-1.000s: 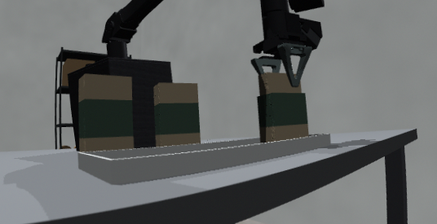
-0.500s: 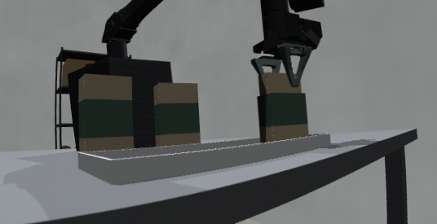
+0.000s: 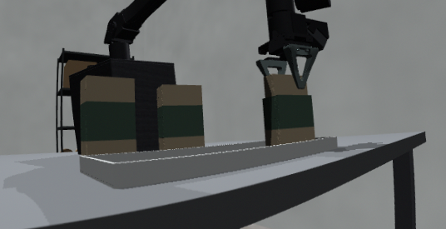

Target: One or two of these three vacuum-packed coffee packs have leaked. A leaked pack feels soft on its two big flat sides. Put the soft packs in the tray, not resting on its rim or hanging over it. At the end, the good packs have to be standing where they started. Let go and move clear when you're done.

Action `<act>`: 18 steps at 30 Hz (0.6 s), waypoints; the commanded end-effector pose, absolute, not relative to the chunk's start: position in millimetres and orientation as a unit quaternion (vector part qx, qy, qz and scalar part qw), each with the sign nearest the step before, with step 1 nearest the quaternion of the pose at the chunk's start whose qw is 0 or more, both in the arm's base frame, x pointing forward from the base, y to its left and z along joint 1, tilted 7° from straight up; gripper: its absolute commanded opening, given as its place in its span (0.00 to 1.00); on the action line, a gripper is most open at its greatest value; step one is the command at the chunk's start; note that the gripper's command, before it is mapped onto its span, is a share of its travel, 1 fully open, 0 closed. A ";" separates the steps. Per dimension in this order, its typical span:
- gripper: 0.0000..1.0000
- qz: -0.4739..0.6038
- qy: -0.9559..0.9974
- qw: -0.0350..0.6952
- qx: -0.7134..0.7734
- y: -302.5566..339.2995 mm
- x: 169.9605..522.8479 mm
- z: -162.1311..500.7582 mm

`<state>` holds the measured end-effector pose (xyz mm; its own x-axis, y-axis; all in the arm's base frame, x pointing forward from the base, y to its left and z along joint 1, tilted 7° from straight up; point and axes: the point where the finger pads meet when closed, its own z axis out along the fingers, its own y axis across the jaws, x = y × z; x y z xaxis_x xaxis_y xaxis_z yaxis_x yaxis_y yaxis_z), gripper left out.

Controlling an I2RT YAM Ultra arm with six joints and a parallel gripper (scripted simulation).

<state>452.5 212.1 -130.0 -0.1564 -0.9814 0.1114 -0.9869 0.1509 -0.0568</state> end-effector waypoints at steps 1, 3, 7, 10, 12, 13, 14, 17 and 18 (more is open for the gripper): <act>0.79 0.064 -0.758 -0.017 0.649 223.7 471.4 -105.0; 0.79 0.064 -0.758 -0.016 0.649 223.9 471.0 -104.1; 0.79 0.061 -0.757 -0.005 0.650 229.6 460.0 -64.6; 0.79 0.061 -0.757 -0.005 0.650 231.9 457.6 -38.9; 0.79 0.061 -0.757 -0.005 0.650 232.5 456.8 -31.5; 0.79 0.060 -0.757 -0.005 0.650 232.8 456.5 -28.1; 0.79 0.060 -0.757 -0.005 0.650 232.9 456.5 -27.6; 0.79 0.057 -0.758 0.012 0.650 228.4 452.3 -45.3; 0.79 0.057 -0.758 0.012 0.650 228.4 452.3 -45.3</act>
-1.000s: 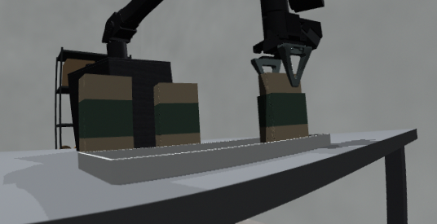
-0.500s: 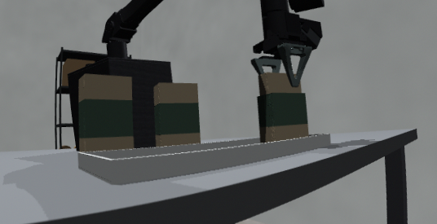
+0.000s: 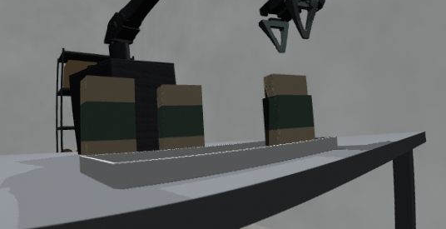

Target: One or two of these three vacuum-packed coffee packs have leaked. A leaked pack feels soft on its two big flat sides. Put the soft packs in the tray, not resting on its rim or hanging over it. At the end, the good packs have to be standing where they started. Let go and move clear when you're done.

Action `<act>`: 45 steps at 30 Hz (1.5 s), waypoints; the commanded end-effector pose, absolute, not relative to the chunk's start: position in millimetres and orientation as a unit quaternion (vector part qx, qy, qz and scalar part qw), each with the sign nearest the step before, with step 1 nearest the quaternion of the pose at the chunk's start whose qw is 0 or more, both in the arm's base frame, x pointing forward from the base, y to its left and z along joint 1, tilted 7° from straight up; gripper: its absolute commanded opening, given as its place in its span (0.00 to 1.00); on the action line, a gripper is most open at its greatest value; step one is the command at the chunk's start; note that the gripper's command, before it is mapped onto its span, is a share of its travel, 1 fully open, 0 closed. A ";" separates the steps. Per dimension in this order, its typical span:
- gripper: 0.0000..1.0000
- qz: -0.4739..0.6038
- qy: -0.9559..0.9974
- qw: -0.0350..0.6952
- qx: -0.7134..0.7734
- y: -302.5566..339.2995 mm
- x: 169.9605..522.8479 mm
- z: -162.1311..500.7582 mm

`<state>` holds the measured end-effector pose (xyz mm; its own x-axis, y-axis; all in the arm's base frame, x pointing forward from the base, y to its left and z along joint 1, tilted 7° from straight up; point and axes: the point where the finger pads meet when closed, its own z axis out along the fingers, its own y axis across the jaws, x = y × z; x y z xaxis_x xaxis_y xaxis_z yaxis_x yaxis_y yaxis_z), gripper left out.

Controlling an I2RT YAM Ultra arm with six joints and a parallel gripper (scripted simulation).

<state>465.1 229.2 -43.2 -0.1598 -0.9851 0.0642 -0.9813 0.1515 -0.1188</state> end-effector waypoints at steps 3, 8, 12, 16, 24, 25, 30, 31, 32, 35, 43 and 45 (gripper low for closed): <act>0.79 -0.057 0.758 -0.014 -0.650 226.4 452.6 -45.6; 0.79 -0.060 0.759 0.003 -0.649 229.0 457.3 -28.5; 0.79 -0.060 0.759 0.003 -0.649 229.0 457.3 -28.5; 0.79 -0.060 0.759 0.003 -0.649 229.0 457.3 -28.5; 0.79 -0.060 0.759 0.003 -0.649 229.0 457.3 -28.5; 0.79 -0.060 0.759 0.003 -0.649 229.0 457.3 -28.5; 0.79 -0.060 0.759 0.003 -0.649 229.0 457.3 -28.5; 0.79 -0.060 0.759 0.003 -0.649 229.0 457.3 -28.5; 0.79 -0.060 0.759 0.003 -0.649 229.0 457.3 -28.5; 0.79 -0.060 0.759 0.003 -0.649 229.0 457.3 -28.5; 0.79 -0.060 0.759 0.003 -0.649 229.0 457.3 -28.5; 0.79 -0.060 0.759 0.003 -0.649 229.0 457.3 -28.5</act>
